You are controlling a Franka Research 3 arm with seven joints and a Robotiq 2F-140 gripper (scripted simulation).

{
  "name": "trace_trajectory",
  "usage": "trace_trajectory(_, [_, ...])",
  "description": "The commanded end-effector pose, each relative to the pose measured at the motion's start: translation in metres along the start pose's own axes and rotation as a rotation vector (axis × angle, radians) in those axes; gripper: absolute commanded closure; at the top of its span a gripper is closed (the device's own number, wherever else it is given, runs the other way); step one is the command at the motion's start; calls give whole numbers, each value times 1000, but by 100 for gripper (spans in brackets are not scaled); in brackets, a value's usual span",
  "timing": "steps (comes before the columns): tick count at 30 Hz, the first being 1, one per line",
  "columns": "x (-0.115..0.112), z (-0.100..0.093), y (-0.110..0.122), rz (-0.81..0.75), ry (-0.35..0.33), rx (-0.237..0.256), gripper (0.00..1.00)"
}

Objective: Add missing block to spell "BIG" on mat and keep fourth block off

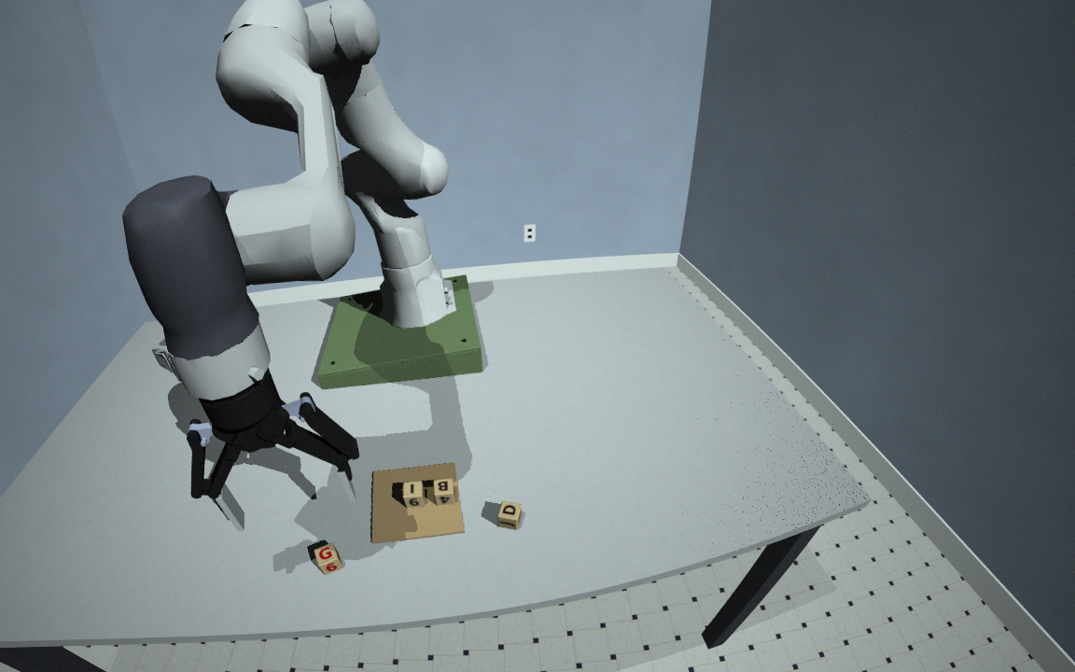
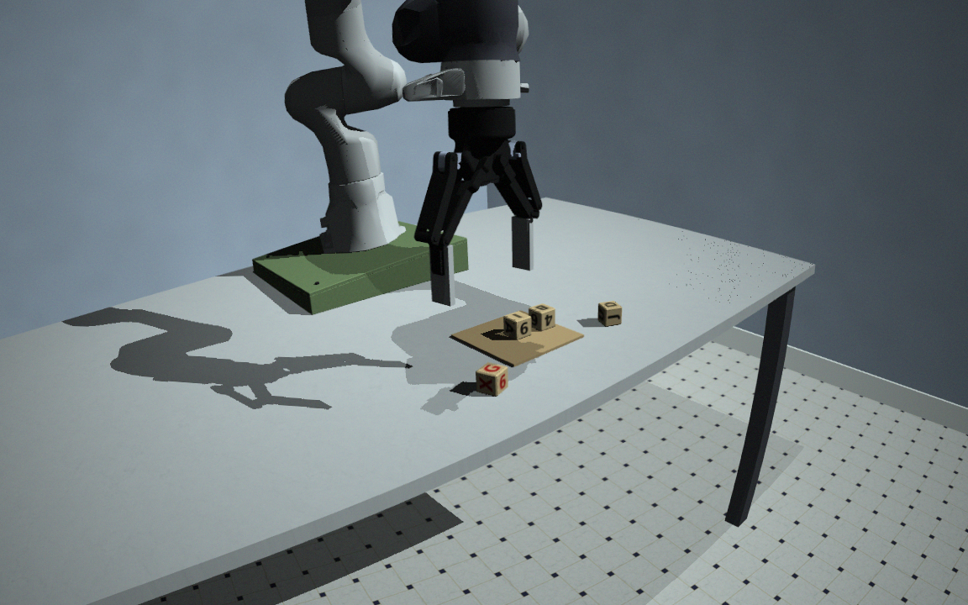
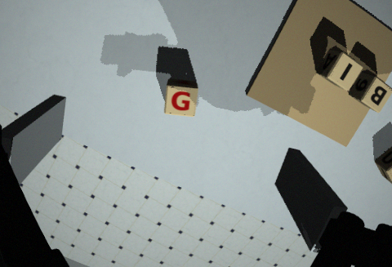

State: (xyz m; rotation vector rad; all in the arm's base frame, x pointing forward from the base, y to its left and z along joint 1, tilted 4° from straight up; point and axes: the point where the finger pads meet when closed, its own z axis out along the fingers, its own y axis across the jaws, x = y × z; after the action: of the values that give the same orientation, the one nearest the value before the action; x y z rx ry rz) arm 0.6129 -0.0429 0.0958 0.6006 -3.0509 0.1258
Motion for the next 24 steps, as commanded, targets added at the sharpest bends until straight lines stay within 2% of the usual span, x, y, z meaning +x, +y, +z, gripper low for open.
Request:
trace_trajectory(1, [-2,1,1,138,-5,-3,0])
trace_trajectory(24, [-2,8,2,470,-4,-8,0])
